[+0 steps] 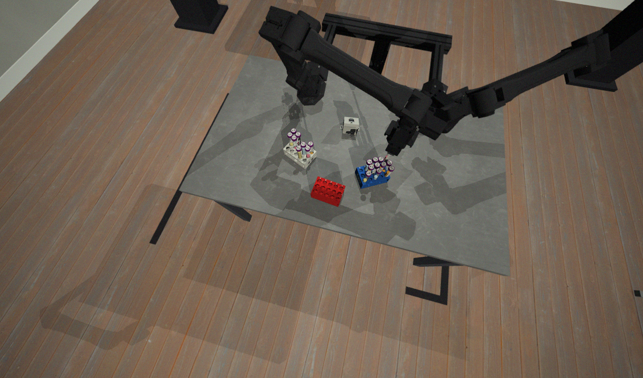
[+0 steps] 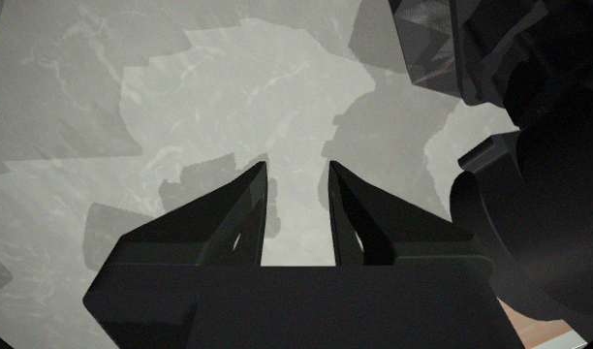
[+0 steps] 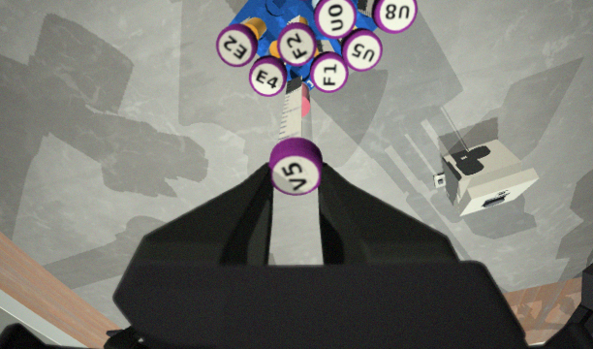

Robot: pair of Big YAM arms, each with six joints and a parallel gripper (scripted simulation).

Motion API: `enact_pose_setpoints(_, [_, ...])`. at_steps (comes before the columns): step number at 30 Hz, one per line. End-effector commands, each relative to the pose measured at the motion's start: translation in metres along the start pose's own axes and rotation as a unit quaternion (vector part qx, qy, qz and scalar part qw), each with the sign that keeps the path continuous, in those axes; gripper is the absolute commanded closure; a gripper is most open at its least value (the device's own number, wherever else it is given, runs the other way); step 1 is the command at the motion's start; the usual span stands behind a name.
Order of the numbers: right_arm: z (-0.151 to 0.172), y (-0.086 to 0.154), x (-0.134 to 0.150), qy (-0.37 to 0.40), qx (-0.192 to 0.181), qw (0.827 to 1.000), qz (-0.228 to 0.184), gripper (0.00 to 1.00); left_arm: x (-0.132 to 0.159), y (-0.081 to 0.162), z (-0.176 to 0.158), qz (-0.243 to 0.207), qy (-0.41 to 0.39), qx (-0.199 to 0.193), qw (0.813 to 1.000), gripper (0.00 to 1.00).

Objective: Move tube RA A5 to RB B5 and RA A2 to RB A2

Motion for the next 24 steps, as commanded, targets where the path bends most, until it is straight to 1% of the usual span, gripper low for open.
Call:
enact_pose_setpoints(1, [-0.002,0.013,0.01,-0.004,-0.017,1.0,-0.001,1.0,0.001,0.01,0.007,-0.004,0.005,-0.012,1.0,0.7])
enact_pose_setpoints(3, [-0.003,-0.001,0.018,0.002,-0.005,1.0,-0.001,1.0,0.001,0.01,0.007,-0.004,0.005,-0.012,1.0,0.7])
enact_pose_setpoints(4, [-0.005,-0.007,0.016,-0.001,0.0,1.0,0.0,1.0,0.001,0.01,0.007,-0.004,0.005,-0.012,1.0,0.7])
enact_pose_setpoints(5, [-0.007,-0.008,0.012,-0.006,0.001,1.0,0.001,1.0,0.001,0.01,0.007,-0.004,0.005,-0.012,1.0,0.7])
enact_pose_setpoints(7, [-0.011,0.001,0.005,-0.014,-0.01,1.0,0.002,1.0,0.001,0.01,0.007,-0.004,0.005,-0.012,1.0,0.7])
enact_pose_setpoints(10, [-0.014,0.008,0.019,-0.004,-0.017,1.0,-0.001,1.0,0.001,0.01,0.007,-0.004,0.005,-0.012,1.0,0.7])
enact_pose_setpoints(13, [-0.015,0.007,0.021,-0.004,-0.017,1.0,-0.001,1.0,0.001,0.01,0.007,-0.004,0.005,-0.012,1.0,0.7])
enact_pose_setpoints(14, [-0.017,-0.016,0.02,-0.005,0.007,1.0,0.001,1.0,0.001,0.01,0.007,-0.004,0.005,-0.012,1.0,0.7])
enact_pose_setpoints(16, [-0.019,-0.004,0.018,-0.009,-0.006,1.0,0.001,1.0,0.001,0.01,0.007,-0.004,0.005,-0.012,1.0,0.7])
enact_pose_setpoints(17, [-0.021,0.004,0.021,-0.008,-0.014,1.0,0.0,1.0,0.001,0.01,0.007,-0.004,0.005,-0.012,1.0,0.7])
enact_pose_setpoints(18, [-0.023,0.007,0.026,-0.003,-0.015,1.0,-0.001,1.0,0.001,0.01,0.007,-0.004,0.005,-0.012,1.0,0.7])
enact_pose_setpoints(20, [-0.024,0.007,0.029,-0.004,-0.017,1.0,-0.001,1.0,0.001,0.01,0.007,-0.004,0.005,-0.012,1.0,0.7])
enact_pose_setpoints(22, [-0.026,-0.001,0.035,0.0,-0.009,1.0,-0.001,1.0,0.001,0.01,0.007,-0.004,0.005,-0.012,1.0,0.7])
enact_pose_setpoints(24, [-0.029,-0.004,0.031,-0.006,-0.006,1.0,0.001,1.0,0.001,0.01,0.007,-0.004,0.005,-0.012,1.0,0.7])
Point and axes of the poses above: on each arm, the point where the finger pads meet when closed, its own y axis back along the fingers, its own z axis across the jaws, x = y × z, the point moved 2 cm from there along y, back along the fingers, and after that the axes turned 3 degrees about -y, right-handed, at the moved point
